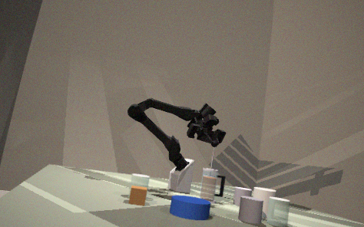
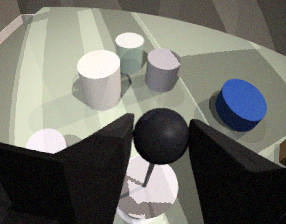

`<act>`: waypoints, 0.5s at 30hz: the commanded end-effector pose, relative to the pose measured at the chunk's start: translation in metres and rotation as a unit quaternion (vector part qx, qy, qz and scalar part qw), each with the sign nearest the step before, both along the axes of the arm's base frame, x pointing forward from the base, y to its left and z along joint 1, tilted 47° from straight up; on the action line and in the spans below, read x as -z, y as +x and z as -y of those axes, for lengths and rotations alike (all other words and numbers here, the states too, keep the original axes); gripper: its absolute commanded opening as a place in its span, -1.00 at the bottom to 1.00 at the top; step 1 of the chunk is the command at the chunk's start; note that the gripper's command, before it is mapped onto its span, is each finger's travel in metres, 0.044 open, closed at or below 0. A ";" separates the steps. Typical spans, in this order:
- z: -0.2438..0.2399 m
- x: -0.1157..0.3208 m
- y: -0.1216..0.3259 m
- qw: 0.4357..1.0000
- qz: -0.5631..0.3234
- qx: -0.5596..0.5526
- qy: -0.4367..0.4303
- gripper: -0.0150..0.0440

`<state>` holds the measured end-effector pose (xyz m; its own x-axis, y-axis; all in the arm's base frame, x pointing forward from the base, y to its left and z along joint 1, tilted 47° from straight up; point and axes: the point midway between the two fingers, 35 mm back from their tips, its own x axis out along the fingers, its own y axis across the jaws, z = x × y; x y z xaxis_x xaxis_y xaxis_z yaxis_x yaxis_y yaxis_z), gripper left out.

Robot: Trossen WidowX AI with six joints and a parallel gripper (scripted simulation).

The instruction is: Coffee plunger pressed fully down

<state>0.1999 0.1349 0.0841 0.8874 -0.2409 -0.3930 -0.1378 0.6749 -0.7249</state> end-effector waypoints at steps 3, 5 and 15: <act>0.002 0.003 0.001 1.000 0.000 -0.001 -0.001 -0.10; 0.003 0.006 0.002 1.000 -0.001 0.000 -0.001 -0.10; 0.012 0.020 0.005 1.000 -0.004 0.001 0.000 -0.10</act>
